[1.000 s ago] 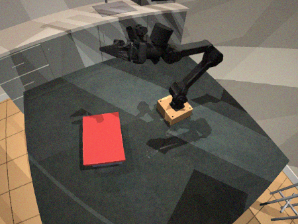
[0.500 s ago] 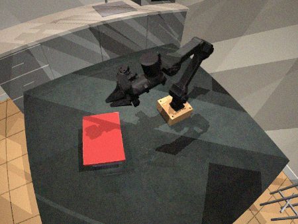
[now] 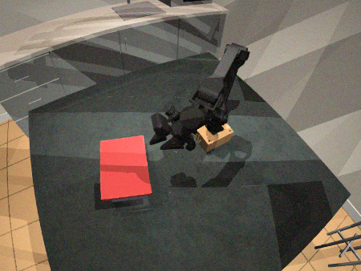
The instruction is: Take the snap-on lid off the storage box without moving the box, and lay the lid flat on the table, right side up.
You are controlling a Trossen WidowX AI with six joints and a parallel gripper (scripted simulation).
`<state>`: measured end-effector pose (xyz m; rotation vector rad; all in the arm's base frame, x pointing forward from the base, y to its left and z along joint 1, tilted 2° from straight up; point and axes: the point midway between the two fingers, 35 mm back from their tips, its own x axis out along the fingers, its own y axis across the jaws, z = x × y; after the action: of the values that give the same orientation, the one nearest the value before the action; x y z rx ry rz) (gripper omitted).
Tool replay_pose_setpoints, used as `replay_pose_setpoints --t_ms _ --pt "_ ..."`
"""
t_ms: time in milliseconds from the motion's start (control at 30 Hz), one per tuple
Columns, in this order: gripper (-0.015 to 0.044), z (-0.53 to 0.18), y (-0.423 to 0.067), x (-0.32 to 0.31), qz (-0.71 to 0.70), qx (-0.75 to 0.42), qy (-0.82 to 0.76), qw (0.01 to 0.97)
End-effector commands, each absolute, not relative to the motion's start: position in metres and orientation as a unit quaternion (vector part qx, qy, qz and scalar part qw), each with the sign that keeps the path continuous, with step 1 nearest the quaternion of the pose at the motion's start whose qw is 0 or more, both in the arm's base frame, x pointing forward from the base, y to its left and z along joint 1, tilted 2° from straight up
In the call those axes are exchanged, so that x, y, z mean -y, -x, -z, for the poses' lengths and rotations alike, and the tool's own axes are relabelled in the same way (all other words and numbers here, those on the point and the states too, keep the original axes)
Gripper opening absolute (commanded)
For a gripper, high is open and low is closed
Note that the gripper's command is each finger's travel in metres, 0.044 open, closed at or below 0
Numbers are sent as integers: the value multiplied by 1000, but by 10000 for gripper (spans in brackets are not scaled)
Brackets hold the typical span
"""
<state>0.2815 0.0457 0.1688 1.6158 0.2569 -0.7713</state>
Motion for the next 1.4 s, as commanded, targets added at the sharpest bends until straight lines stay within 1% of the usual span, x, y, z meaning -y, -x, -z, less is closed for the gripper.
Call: replay_pose_setpoints --t_ms 0,167,367,633,1367 --pt "235 -167 -279 -45 343 -103 -705 612" --pt "235 -165 -280 -45 343 -103 -705 612" --pt "235 -104 -282 -45 343 -103 -705 612" --pt "235 -100 -284 -44 343 -103 -705 612" --pt "235 -80 -312 -36 344 -103 -705 611"
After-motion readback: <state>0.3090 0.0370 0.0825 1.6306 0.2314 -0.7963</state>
